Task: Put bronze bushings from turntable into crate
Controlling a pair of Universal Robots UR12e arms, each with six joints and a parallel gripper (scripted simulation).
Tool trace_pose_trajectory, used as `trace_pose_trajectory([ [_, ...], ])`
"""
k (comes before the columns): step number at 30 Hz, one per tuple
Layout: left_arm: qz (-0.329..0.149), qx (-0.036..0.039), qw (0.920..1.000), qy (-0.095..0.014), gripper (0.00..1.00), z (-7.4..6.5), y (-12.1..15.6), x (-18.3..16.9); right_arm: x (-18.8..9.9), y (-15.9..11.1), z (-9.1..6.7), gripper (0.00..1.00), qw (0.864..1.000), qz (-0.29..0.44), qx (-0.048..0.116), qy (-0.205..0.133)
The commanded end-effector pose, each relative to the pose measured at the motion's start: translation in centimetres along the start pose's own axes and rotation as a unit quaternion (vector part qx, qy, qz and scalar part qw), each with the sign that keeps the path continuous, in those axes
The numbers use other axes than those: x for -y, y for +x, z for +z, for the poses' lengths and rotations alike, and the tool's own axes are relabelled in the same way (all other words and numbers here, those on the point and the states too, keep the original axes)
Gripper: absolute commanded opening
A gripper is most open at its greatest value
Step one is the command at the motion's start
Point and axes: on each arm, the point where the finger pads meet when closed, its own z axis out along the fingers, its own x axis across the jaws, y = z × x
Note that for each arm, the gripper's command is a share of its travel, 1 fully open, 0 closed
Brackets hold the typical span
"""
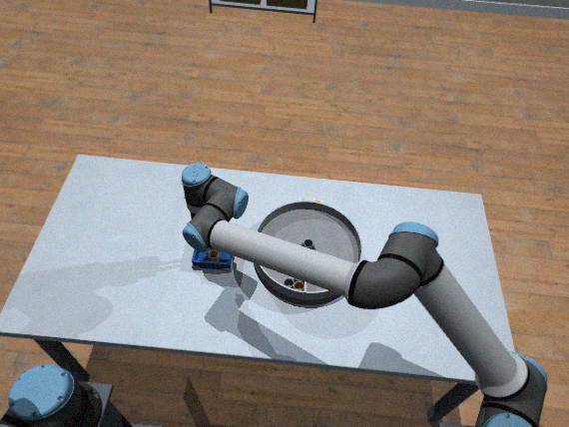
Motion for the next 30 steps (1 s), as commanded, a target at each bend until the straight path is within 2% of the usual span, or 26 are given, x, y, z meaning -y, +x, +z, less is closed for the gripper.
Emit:
trace_pose_trajectory([
  [1,-0.002,-0.0003,1.0,0.003,1.0,0.3,0.2,0.2,-0.1,0.3,0.0,0.38,1.0,-0.001,0.0,0.001],
  [18,-0.002,-0.0003,1.0,0.003,1.0,0.3,0.2,0.2,0.3,0.4,-0.1,0.36,1.0,-0.001,0.0,0.0],
  [24,-0.002,-0.0003,1.0,0.003,1.0,0.3,0.2,0.2,1.3,0.7,-0.1,0.36,1.0,0.0,0.0,0.0],
  [30,-0.002,-0.0003,1.0,0.003,1.0,0.3,0.2,0.2,4.6,1.8,-0.1,0.36,1.0,0.0,0.0,0.0],
])
